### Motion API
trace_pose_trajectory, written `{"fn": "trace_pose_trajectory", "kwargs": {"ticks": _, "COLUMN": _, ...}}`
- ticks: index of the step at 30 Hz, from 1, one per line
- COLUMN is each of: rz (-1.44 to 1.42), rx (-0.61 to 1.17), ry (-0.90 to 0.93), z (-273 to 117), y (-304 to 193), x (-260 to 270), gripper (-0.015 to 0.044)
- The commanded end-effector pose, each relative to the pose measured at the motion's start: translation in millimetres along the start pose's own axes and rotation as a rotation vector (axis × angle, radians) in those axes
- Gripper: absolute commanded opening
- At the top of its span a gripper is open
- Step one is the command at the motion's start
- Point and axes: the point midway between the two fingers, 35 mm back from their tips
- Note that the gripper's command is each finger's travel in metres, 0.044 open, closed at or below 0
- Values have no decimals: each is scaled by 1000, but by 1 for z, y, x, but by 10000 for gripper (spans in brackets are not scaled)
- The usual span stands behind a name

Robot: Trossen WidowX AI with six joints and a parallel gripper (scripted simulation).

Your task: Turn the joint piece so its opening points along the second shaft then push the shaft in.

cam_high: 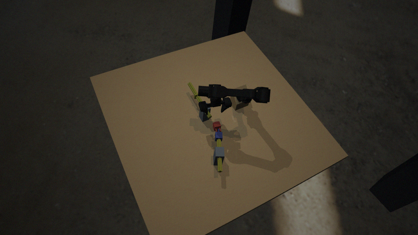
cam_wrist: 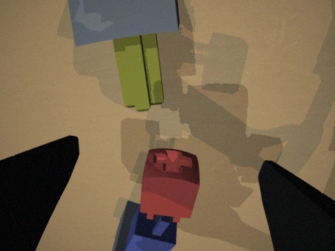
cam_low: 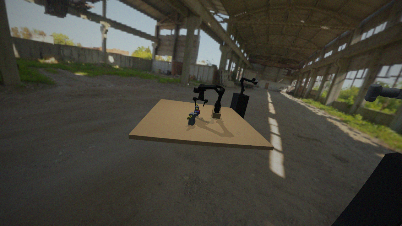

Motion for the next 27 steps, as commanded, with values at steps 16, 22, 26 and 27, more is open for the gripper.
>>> {"fn": "trace_pose_trajectory", "kwargs": {"ticks": 16, "rz": 1, "rx": 7, "ry": -8, "z": 60, "y": -2, "x": -4, "gripper": 440}}
{"fn": "trace_pose_trajectory", "kwargs": {"ticks": 22, "rz": 1, "rx": 8, "ry": -8, "z": 62, "y": -29, "x": -11, "gripper": 440}}
{"fn": "trace_pose_trajectory", "kwargs": {"ticks": 26, "rz": 0, "rx": 11, "ry": -9, "z": 64, "y": -43, "x": -16, "gripper": 440}}
{"fn": "trace_pose_trajectory", "kwargs": {"ticks": 27, "rz": 0, "rx": 11, "ry": -9, "z": 64, "y": -44, "x": -17, "gripper": 440}}
Point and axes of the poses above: the point midway between the two fingers, 35 mm back from their tips, its own z axis out along the fingers, its own x axis across the jaws, y = z × x, and after that the axes turned 15 degrees about z, right-handed
